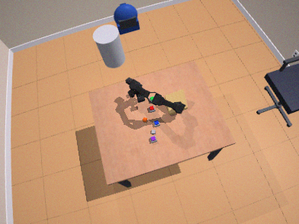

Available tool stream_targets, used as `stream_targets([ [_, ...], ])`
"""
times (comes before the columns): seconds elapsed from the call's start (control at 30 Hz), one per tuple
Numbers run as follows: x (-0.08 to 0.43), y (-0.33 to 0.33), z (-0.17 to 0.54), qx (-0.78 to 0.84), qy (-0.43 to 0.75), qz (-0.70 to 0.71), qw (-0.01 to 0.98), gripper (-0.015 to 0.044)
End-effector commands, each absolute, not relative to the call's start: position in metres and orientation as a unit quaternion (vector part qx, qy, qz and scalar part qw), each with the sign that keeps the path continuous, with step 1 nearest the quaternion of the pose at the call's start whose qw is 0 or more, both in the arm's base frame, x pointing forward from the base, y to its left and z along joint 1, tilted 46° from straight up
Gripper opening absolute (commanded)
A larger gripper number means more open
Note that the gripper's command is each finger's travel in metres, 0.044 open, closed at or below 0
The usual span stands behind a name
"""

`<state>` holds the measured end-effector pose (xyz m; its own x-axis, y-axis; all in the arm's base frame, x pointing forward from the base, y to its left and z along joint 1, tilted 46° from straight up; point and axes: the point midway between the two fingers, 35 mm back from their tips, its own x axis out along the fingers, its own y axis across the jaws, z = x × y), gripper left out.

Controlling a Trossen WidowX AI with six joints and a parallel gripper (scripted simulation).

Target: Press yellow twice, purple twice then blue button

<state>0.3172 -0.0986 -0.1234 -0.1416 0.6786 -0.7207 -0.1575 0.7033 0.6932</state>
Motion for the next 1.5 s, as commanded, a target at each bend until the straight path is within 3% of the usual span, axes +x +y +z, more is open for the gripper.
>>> stream_targets([
  [0.0, 0.315, -0.091, -0.129, 0.195, 0.679, 0.335, 0.623, 0.0020],
  [1.47, 0.317, -0.101, -0.119, 0.194, 0.679, 0.335, 0.623, 0.0020],
])
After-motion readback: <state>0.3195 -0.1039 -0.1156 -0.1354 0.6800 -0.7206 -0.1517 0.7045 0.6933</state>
